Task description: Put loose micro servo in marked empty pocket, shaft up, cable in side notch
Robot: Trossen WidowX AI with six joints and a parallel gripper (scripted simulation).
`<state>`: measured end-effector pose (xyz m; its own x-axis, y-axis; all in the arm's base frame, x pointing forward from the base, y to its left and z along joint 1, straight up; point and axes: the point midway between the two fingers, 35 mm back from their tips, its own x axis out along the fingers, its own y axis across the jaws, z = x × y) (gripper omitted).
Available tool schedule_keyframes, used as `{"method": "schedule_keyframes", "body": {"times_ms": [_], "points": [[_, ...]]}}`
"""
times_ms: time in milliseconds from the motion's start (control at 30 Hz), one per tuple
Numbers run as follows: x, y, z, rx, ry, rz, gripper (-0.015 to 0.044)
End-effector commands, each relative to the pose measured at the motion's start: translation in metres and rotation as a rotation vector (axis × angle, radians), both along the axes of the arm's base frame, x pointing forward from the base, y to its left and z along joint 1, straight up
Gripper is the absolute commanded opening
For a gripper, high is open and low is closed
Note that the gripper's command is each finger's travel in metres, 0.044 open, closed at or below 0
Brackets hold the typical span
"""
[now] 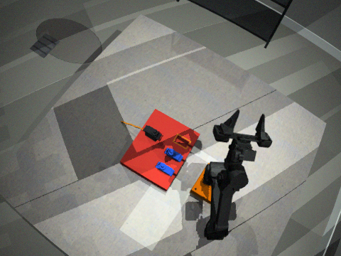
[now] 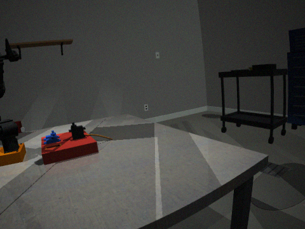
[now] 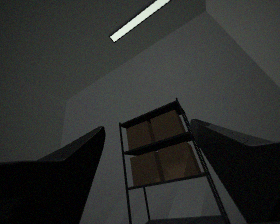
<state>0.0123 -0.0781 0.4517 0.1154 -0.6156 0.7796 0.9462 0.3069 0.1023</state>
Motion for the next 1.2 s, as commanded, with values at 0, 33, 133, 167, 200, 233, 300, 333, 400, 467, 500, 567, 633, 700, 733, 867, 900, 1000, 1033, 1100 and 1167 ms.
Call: {"method": "schedule_keyframes", "body": {"times_ms": [0,33,133,167,200,233,300,333,400,467,500,567,633,700,733,867,900,1000,1033,1100,1167], "points": [[0.0,-0.001,0.0,0.002,0.001,0.001,0.0426],[0.001,-0.002,0.0,0.009,0.004,0.004,0.044],[0.006,-0.01,-0.001,0.044,0.025,0.017,0.044],[0.009,-0.015,-0.001,0.063,0.034,0.026,0.044],[0.012,-0.02,-0.002,0.087,0.04,0.039,0.044],[0.014,-0.024,-0.001,0.095,0.04,0.051,0.044],[0.019,-0.031,-0.002,0.129,0.056,0.067,0.044],[0.023,-0.036,-0.002,0.148,0.069,0.075,0.044],[0.031,-0.046,-0.004,0.196,0.096,0.096,0.044],[0.041,-0.057,-0.007,0.246,0.122,0.125,0.044],[0.046,-0.062,-0.008,0.271,0.138,0.136,0.044],[0.056,-0.072,-0.012,0.319,0.173,0.16,0.044],[0.067,-0.081,-0.016,0.372,0.206,0.186,0.044],[0.078,-0.09,-0.021,0.424,0.24,0.211,0.044],[0.084,-0.094,-0.023,0.451,0.258,0.224,0.044],[0.107,-0.109,-0.035,0.551,0.334,0.272,0.044],[0.113,-0.112,-0.038,0.576,0.353,0.285,0.044],[0.131,-0.121,-0.05,0.651,0.413,0.32,0.044],[0.137,-0.123,-0.054,0.675,0.433,0.333,0.044],[0.149,-0.127,-0.062,0.723,0.476,0.355,0.044],[0.161,-0.13,-0.07,0.767,0.52,0.373,0.044]]}}
